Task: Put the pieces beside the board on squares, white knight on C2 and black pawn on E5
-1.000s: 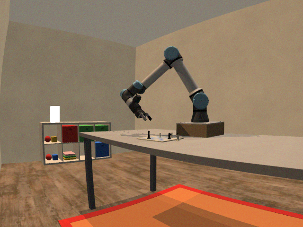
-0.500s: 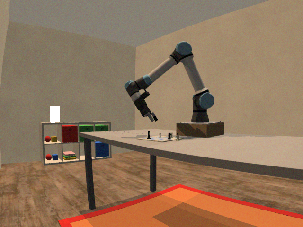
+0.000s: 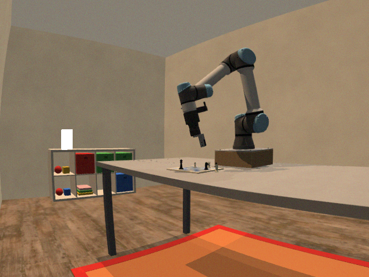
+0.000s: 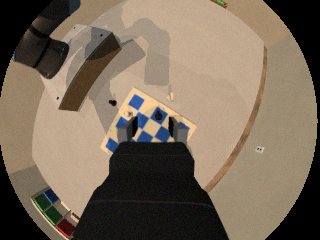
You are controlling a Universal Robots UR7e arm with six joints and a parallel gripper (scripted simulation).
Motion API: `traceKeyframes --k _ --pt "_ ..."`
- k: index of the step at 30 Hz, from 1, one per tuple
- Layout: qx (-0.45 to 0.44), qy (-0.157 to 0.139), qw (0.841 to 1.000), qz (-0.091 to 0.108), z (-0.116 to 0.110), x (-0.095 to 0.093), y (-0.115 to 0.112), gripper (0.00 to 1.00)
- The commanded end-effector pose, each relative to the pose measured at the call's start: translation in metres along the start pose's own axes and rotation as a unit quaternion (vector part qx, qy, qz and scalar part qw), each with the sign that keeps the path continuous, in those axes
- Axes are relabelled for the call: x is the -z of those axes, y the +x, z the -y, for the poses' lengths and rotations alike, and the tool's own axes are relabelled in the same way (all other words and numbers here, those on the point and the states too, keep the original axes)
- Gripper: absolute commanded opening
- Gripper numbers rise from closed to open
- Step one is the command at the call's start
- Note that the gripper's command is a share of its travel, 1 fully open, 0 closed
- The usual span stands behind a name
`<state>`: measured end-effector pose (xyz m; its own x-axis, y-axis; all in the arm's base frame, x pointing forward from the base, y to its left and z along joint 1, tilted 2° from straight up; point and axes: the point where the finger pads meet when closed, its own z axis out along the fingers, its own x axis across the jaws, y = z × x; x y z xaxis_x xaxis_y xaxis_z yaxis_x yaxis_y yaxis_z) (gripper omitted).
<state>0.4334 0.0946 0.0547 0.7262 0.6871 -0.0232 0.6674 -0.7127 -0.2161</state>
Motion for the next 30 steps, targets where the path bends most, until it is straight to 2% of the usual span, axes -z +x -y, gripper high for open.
traceKeyframes --k 1,5,9,17,30 --pt "0.032 -0.058 0.998 0.0 0.032 0.0 0.02 1.0" --pt "0.054 -0.09 0.994 -0.007 0.054 0.001 0.03 1.0" --pt "0.068 -0.11 0.992 -0.012 0.069 0.001 0.036 1.0" --pt "0.075 -0.122 0.99 -0.016 0.077 0.002 0.039 1.0" --pt "0.076 -0.122 0.989 -0.017 0.078 0.002 0.039 1.0"
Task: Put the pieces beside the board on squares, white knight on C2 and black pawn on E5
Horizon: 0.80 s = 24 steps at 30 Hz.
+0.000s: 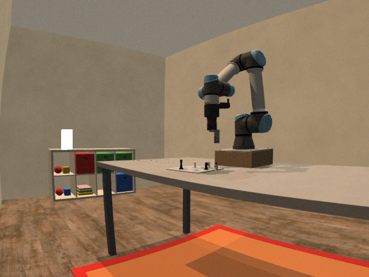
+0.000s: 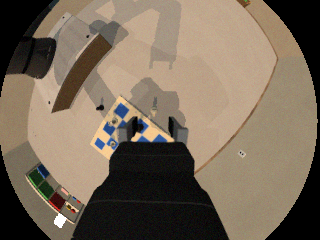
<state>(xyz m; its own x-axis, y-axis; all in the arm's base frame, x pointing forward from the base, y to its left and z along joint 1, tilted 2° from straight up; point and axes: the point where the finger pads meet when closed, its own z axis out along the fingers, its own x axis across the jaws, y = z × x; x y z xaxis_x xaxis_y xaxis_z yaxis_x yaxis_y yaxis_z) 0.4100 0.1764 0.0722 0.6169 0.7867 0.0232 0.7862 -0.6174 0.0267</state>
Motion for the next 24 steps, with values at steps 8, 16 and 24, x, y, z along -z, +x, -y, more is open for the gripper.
traceKeyframes --k 8,16,24 --pt "0.0 0.001 1.0 0.001 0.0 -0.04 0.001 1.0" --pt "0.0 0.001 1.0 0.001 0.0 -0.043 0.0 0.73" --pt "0.0 0.001 1.0 0.001 0.0 -0.043 0.0 0.73"
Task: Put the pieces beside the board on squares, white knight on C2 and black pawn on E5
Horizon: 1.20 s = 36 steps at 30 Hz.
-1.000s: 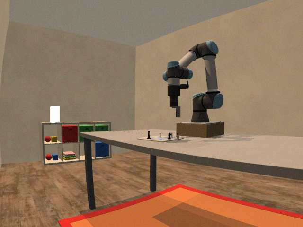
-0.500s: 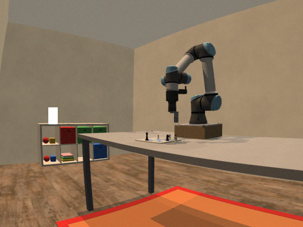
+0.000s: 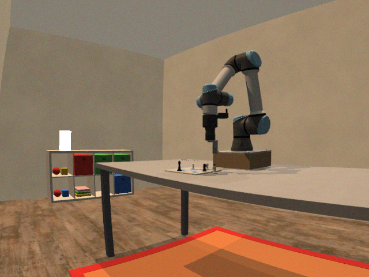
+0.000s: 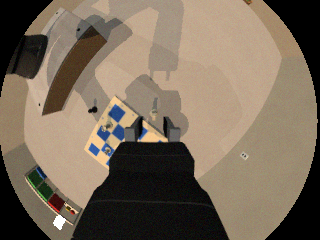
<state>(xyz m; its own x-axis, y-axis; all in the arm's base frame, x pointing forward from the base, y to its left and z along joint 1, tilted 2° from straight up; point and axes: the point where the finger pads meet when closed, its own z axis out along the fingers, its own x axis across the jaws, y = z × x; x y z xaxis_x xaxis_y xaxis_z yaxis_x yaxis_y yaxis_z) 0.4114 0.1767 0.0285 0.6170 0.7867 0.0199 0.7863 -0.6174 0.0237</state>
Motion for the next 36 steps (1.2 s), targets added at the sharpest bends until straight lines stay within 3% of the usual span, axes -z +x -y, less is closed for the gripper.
traceKeyframes --k 1,36 --pt "0.0 -0.001 1.0 -0.001 -0.0004 0.0004 0.0004 0.73" --pt "0.0 -0.001 1.0 -0.001 -0.0004 -0.0044 0.0004 0.73"
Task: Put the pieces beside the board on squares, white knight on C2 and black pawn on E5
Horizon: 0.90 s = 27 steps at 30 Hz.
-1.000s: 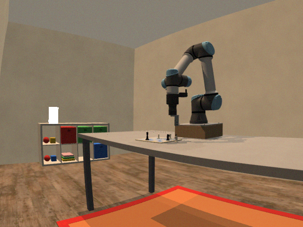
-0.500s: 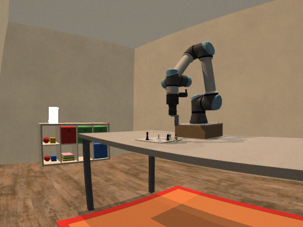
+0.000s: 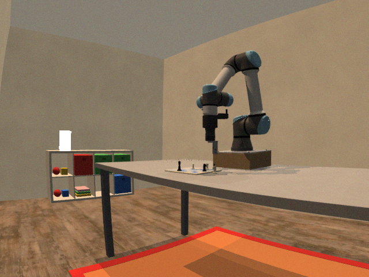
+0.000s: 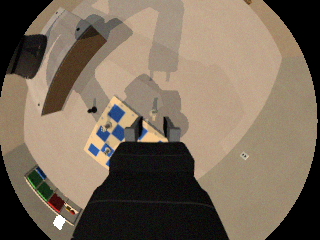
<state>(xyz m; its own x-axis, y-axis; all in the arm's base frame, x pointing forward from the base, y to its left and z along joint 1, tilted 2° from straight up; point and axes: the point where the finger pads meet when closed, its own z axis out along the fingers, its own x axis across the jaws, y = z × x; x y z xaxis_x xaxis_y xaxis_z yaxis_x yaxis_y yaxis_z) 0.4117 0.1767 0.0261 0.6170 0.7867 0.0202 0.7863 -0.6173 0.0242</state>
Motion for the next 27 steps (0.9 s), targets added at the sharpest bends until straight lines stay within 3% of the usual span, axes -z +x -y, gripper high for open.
traceKeyframes --k 1,27 --pt "0.0 0.0 1.0 0.0 0.0 -0.003 0.0 0.73" --pt "0.0 0.0 1.0 0.0 0.0 -0.035 0.0 0.73"
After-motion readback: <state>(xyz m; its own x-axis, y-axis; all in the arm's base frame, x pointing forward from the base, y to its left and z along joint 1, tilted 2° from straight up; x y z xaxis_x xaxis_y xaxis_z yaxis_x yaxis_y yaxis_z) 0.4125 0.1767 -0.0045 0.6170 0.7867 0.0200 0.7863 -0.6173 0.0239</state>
